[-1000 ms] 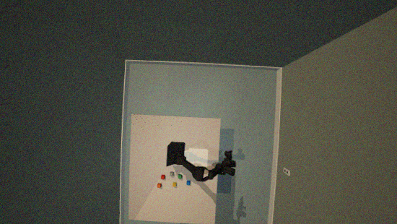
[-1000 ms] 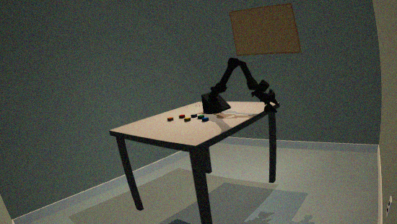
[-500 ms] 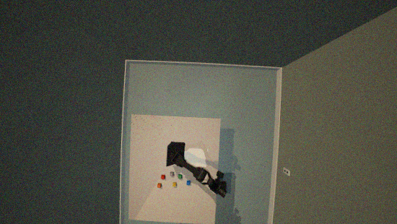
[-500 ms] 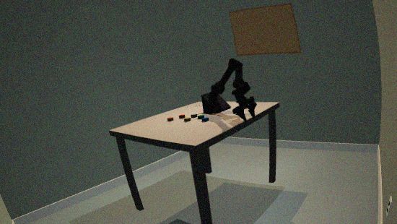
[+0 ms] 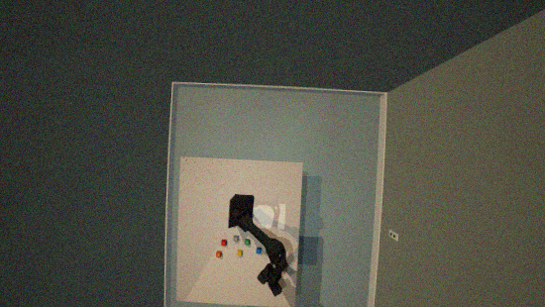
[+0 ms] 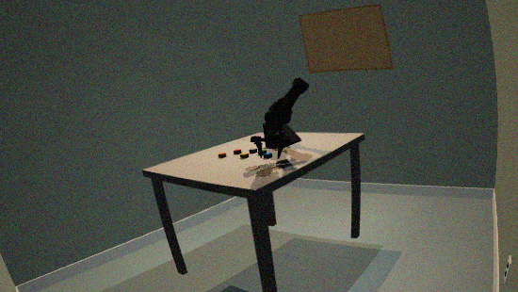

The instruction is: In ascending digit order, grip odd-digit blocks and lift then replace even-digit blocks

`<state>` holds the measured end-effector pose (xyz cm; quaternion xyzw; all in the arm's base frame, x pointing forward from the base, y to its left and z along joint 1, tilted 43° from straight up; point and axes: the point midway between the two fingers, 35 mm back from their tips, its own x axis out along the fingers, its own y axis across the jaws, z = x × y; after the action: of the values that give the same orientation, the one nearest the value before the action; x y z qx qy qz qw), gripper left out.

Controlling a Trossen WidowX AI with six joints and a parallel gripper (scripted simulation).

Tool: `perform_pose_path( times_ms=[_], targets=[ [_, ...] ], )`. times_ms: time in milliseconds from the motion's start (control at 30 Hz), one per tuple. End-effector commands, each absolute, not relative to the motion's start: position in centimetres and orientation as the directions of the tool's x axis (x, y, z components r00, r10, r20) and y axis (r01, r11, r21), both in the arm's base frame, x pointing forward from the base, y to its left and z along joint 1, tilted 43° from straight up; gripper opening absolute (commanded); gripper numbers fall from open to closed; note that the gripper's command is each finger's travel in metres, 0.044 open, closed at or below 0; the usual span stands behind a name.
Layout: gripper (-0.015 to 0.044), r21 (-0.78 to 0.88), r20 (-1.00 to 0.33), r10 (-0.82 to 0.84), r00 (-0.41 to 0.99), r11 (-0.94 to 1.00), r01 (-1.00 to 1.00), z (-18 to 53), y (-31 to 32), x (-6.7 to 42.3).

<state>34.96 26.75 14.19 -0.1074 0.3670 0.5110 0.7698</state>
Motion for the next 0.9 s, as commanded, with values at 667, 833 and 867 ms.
perform_pose_path(
  times_ms=[667,833,867],
  targets=[
    [0.04,0.645,-0.762,0.642,-0.079,0.742,-0.184,-1.9,-5.3,29.5],
    [0.04,0.676,-0.736,0.672,-0.078,0.726,-0.129,-2.2,-6.9,28.1],
    [0.04,0.676,-0.736,0.672,-0.078,0.726,-0.129,-2.2,-6.9,28.1]
  ],
)
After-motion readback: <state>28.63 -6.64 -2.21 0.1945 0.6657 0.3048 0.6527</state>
